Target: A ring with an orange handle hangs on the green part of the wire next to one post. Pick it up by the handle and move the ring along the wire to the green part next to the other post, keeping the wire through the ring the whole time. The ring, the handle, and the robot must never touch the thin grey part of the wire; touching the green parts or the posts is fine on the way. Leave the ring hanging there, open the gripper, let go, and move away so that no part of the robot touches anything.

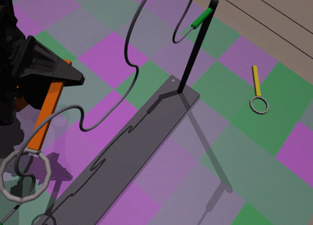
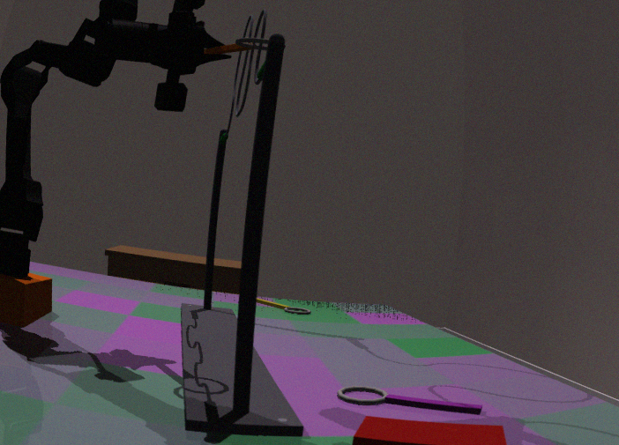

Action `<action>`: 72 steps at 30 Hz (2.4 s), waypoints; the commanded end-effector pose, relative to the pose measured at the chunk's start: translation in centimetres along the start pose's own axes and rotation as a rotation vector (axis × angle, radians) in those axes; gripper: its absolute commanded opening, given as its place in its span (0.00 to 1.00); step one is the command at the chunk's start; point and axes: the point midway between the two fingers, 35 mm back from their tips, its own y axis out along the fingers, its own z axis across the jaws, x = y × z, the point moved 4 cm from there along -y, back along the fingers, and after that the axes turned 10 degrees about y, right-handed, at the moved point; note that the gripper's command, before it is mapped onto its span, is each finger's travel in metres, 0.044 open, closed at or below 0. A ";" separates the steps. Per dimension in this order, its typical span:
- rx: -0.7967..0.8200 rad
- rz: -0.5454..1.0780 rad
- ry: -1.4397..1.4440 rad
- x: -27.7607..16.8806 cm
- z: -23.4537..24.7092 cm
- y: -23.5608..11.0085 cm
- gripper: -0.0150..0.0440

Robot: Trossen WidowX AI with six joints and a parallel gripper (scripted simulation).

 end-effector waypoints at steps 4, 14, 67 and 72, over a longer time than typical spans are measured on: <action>-0.022 -0.002 -0.045 0.1 0.3 0.0 0.00; -0.081 -0.010 -0.175 0.2 -0.2 0.0 0.00; -0.562 -0.008 -1.064 3.3 -2.4 -2.2 0.00; -0.608 -0.018 -1.154 3.6 -2.5 -2.4 0.00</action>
